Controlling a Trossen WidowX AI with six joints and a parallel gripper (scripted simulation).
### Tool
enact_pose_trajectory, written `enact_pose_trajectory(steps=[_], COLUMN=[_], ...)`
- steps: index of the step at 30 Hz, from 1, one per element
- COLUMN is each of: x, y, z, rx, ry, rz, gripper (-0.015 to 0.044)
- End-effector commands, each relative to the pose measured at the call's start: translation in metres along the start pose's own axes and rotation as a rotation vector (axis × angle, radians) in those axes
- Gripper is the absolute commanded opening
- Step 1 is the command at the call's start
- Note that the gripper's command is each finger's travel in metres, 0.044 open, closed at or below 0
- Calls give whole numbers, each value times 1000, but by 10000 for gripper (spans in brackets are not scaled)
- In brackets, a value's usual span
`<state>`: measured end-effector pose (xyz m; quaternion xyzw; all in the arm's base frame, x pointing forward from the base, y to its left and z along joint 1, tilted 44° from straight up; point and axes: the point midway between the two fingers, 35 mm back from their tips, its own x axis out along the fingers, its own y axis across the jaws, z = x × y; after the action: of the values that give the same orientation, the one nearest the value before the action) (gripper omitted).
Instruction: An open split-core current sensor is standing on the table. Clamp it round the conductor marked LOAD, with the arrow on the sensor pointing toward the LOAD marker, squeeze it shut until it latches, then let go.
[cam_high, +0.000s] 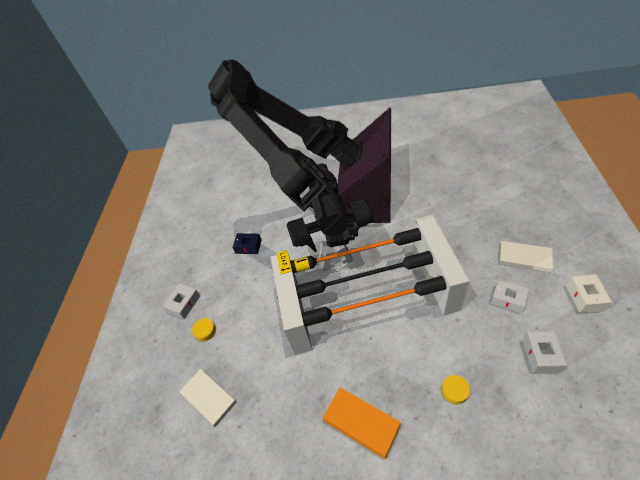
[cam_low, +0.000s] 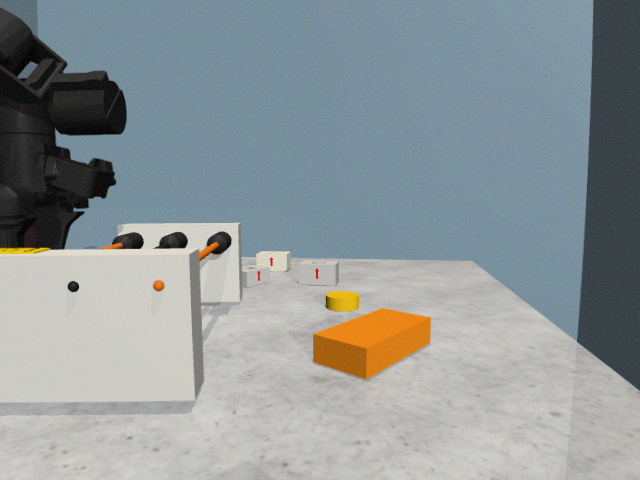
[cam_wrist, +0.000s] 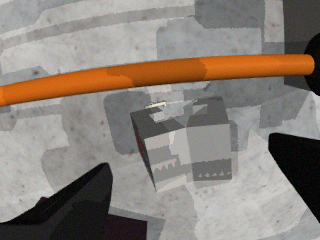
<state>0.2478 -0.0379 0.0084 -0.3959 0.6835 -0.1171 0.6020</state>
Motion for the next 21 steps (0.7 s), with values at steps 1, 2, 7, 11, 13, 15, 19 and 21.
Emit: enact_pose_trajectory(steps=[1, 2, 7, 11, 13, 15, 19, 21], x=[8, 10, 18, 20, 17, 17, 17, 17], y=[1, 1, 0, 0, 0, 0, 0, 0], z=[-3, -3, -4, -4, -2, -2, -2, -2], rx=[-11, -11, -11, -11, 0, 0, 0, 0], ry=[7, 7, 8, 8, 3, 3, 3, 3], rz=[-4, -5, -6, -7, -3, -3, -3, -3], gripper=[440, 440, 440, 440, 387, 335, 230, 217])
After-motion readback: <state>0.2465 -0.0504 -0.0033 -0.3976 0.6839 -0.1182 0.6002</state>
